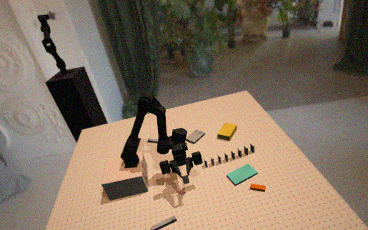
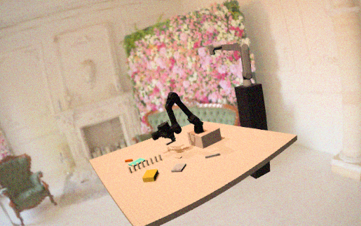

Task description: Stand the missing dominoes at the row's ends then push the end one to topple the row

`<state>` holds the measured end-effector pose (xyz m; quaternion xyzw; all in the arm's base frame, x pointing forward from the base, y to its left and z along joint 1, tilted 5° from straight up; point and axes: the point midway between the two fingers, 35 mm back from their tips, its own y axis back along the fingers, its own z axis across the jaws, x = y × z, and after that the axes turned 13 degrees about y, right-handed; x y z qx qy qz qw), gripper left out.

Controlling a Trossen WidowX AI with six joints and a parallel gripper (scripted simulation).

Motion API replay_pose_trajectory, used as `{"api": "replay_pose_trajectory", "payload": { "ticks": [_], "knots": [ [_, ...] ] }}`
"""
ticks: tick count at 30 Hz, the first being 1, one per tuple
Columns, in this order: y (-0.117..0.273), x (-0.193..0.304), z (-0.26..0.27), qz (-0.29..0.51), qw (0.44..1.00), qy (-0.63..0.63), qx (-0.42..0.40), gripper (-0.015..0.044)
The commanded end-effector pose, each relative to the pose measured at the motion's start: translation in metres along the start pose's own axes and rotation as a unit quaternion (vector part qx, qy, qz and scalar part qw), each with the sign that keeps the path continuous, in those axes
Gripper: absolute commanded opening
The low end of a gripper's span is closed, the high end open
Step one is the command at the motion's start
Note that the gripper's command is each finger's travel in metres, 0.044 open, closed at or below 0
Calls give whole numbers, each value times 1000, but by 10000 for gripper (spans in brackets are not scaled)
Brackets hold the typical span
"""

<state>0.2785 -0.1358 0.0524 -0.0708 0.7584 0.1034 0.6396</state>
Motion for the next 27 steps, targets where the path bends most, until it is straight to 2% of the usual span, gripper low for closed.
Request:
{"api": "replay_pose_trajectory", "payload": {
  "ticks": [1, 27],
  "knots": [
    [0, 7, 2, 1, 1000, 5, 2, 107],
    [-2, 79, 21, 8, 1000, -4, 5, 107]
  ]
}}
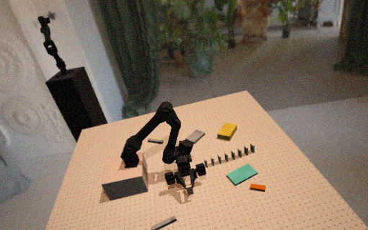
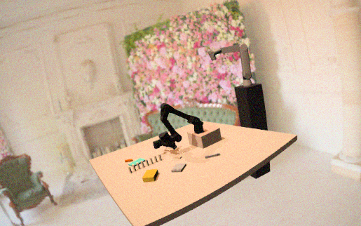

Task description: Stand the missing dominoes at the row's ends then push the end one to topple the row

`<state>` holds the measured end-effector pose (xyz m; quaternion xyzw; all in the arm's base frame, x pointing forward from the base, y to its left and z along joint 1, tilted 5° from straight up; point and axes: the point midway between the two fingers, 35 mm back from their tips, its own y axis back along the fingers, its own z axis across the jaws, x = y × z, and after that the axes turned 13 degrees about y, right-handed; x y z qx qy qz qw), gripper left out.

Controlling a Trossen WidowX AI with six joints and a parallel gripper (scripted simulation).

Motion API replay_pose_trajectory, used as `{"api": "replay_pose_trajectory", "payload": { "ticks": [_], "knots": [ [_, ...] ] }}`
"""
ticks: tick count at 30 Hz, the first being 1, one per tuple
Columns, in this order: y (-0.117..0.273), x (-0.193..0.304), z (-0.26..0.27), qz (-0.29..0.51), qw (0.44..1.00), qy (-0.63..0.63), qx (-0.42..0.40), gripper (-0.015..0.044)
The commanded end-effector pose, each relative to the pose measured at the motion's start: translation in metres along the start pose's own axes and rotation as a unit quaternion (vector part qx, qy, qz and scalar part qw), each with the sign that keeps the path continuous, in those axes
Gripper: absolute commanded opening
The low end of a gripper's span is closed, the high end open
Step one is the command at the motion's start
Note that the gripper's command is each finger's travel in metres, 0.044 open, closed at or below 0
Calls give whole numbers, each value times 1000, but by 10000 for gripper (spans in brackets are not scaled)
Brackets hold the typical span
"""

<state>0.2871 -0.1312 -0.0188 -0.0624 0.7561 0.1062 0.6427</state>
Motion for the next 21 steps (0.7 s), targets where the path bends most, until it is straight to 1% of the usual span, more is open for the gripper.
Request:
{"api": "replay_pose_trajectory", "payload": {
  "ticks": [1, 10, 21],
  "knots": [
    [0, 13, 1, 1, 1000, 0, 2, 107],
    [0, 39, 1, 3, 1000, -3, 3, 107],
    [0, 40, 1, 3, 1000, -3, 3, 107]
  ]
}}
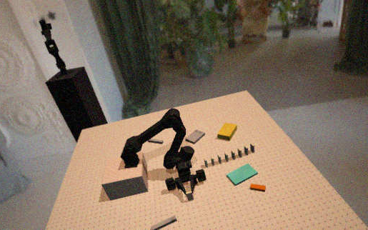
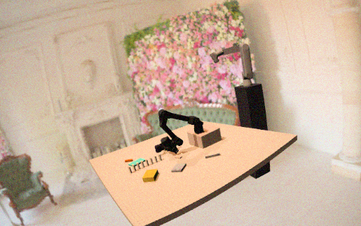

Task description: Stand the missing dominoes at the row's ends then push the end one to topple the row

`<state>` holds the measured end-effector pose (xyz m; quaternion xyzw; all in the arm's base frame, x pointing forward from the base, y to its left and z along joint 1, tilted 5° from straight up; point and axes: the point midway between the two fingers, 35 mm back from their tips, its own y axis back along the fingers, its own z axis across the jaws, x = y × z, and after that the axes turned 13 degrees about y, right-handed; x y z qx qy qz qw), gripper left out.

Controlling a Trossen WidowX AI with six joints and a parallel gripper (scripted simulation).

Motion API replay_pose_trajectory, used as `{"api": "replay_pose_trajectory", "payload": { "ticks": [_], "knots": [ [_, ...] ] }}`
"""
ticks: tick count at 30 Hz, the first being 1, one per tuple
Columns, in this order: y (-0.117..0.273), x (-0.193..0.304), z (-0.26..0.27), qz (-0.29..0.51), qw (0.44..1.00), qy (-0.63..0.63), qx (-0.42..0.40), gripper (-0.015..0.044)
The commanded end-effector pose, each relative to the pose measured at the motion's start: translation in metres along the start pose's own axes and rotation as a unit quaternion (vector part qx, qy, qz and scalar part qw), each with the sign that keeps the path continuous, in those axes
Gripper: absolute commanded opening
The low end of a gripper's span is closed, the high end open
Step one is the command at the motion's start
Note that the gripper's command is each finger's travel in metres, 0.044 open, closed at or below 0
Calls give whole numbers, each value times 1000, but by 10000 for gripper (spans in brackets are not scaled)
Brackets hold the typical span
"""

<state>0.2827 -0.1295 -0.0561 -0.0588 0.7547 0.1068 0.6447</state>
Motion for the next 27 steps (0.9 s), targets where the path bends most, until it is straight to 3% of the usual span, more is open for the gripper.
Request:
{"api": "replay_pose_trajectory", "payload": {
  "ticks": [1, 13, 27],
  "knots": [
    [0, 2, -1, 0, 1000, 0, 1, 133],
    [0, 2, -1, 0, 1000, 0, 1, 440],
    [-3, -48, -4, 7, 1000, 8, -9, 440]
  ]
}}
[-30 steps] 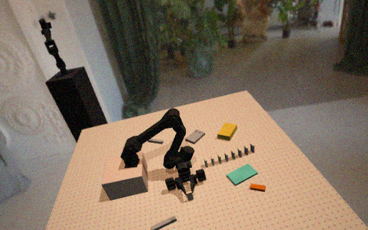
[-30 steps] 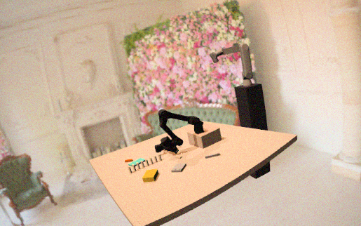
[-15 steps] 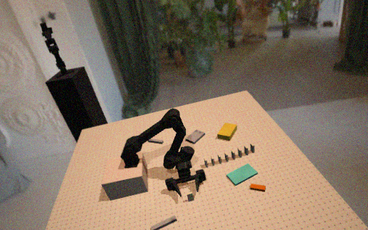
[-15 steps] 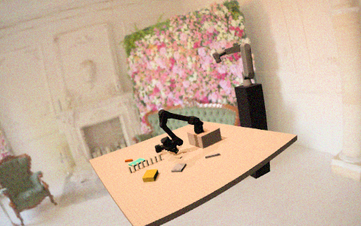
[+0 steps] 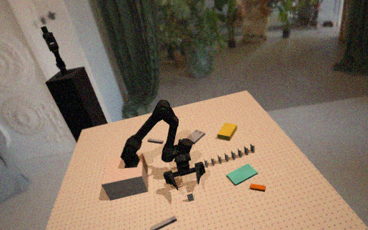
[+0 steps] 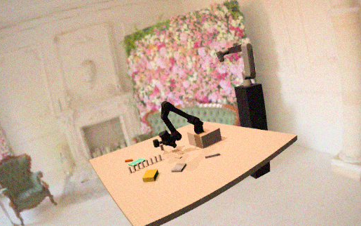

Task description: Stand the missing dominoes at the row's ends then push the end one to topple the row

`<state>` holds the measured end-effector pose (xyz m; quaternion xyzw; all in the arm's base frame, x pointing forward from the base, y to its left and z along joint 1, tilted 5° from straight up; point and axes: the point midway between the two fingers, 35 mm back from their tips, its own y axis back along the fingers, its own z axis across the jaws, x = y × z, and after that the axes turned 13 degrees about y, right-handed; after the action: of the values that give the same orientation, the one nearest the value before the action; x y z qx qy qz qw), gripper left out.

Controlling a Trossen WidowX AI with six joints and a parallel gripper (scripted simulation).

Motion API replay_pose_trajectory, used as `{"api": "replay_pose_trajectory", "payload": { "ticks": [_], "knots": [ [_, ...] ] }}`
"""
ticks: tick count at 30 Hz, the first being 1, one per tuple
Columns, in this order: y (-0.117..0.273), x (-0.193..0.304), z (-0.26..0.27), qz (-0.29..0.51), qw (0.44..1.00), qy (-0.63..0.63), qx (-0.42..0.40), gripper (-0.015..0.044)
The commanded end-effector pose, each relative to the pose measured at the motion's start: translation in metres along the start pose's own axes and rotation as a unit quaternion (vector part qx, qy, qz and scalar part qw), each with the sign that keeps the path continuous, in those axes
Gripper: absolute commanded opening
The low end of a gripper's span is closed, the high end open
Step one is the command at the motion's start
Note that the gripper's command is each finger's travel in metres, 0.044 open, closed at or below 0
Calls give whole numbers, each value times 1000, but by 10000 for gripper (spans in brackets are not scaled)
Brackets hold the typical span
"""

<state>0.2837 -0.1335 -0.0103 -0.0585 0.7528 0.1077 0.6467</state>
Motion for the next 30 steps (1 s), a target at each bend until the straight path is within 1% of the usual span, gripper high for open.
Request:
{"api": "replay_pose_trajectory", "payload": {
  "ticks": [1, 5, 8, 11, 14, 15, 21, 30],
  "knots": [
    [-7, -1, 10, 17, 1000, 18, -18, 440],
    [-33, 0, 49, 89, 991, 61, -80, 440],
    [-49, 0, 67, 158, 976, 85, -120, 440],
    [-70, 0, 65, 238, 956, 106, -137, 440],
    [-79, 1, 57, 329, 925, 111, -154, 440],
    [-84, -4, 59, 348, 918, 96, -163, 440],
    [-82, -14, 47, 450, 872, 67, -179, 440],
    [-57, -32, 16, 600, 781, 25, -171, 440]
  ]
}}
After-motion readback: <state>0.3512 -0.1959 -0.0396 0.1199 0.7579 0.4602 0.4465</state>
